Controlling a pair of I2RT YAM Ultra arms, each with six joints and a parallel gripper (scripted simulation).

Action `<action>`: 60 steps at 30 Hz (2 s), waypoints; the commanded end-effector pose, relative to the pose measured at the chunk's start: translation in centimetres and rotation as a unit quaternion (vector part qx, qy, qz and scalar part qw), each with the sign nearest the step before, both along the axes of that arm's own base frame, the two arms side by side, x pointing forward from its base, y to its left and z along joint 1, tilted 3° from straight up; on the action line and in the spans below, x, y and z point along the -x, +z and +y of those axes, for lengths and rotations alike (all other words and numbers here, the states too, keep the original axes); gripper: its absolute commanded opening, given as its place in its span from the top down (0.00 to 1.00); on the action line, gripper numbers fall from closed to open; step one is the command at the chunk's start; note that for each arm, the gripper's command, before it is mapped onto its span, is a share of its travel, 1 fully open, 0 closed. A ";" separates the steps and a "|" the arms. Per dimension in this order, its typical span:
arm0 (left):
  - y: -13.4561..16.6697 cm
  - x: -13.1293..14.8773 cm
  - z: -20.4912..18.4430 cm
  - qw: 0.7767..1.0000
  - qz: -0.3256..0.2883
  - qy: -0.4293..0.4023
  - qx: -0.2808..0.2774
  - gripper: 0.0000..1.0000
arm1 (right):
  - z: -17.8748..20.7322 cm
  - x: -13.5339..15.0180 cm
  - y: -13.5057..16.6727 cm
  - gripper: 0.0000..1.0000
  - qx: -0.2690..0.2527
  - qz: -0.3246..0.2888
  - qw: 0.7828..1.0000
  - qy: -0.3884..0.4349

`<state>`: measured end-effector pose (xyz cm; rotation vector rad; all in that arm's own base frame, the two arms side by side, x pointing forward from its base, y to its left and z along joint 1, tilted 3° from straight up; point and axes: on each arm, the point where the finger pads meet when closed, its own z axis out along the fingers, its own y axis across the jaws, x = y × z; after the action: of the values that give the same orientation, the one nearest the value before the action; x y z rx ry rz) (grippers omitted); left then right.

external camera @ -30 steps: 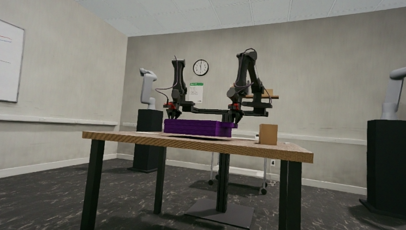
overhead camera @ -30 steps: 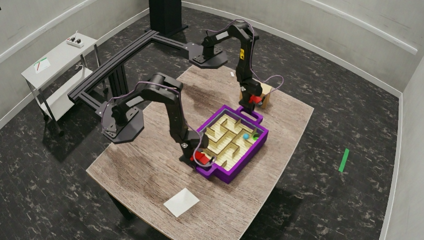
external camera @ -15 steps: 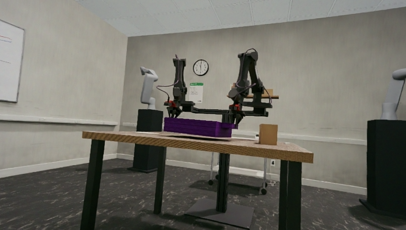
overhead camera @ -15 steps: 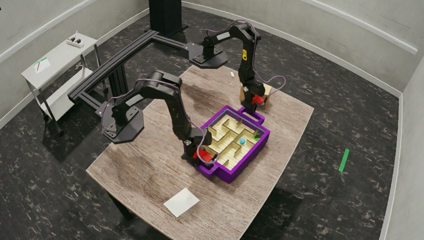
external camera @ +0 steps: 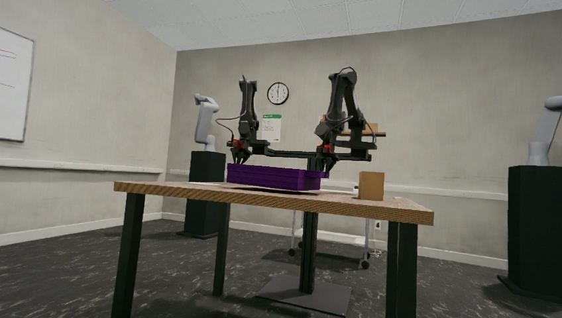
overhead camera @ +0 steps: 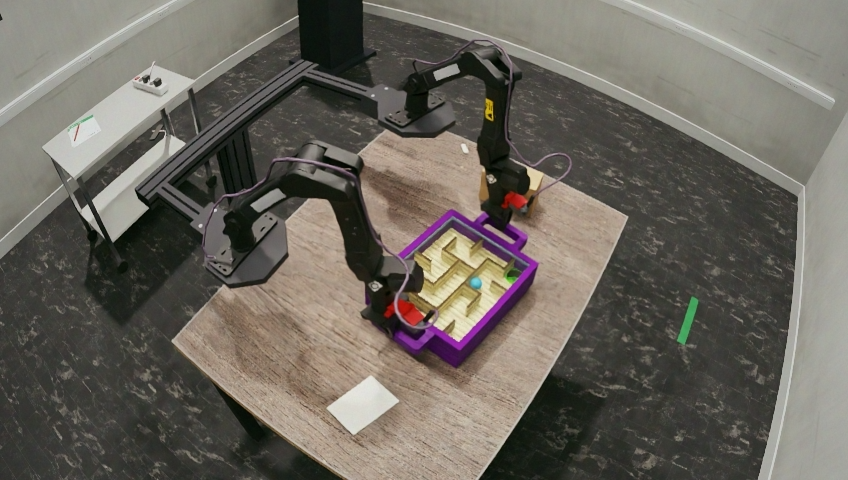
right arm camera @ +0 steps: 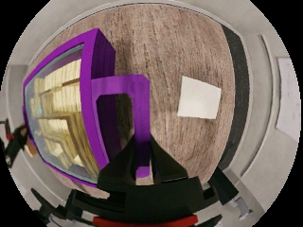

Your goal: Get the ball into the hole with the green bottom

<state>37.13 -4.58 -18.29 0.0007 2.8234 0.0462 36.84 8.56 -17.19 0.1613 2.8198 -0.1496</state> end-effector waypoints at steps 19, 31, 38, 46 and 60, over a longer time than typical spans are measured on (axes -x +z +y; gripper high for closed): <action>2.4 -3.2 -0.3 0.999 -0.034 -0.005 -0.009 1.00 | 0.4 -4.3 3.3 1.00 0.000 -0.049 0.999 -0.001; 3.4 -2.4 -0.6 0.996 -0.080 -0.001 -0.033 1.00 | 0.4 -2.9 1.0 1.00 -0.028 -0.086 0.996 0.000; 4.6 -4.0 -0.4 0.997 -0.070 0.003 -0.036 1.00 | 0.6 -5.3 2.3 1.00 -0.038 -0.090 0.995 -0.005; 1.5 -2.6 -0.4 0.997 -0.073 -0.008 -0.007 1.00 | 0.7 -4.3 2.7 1.00 -0.005 -0.098 0.995 -0.009; 3.7 -3.7 -0.8 0.998 -0.055 -0.008 -0.005 1.00 | 0.7 -3.4 2.4 1.00 -0.006 -0.049 0.999 -0.005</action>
<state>36.89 -5.07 -17.47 0.0077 2.8085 0.0954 36.60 8.08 -18.15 0.1690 2.8136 -0.1031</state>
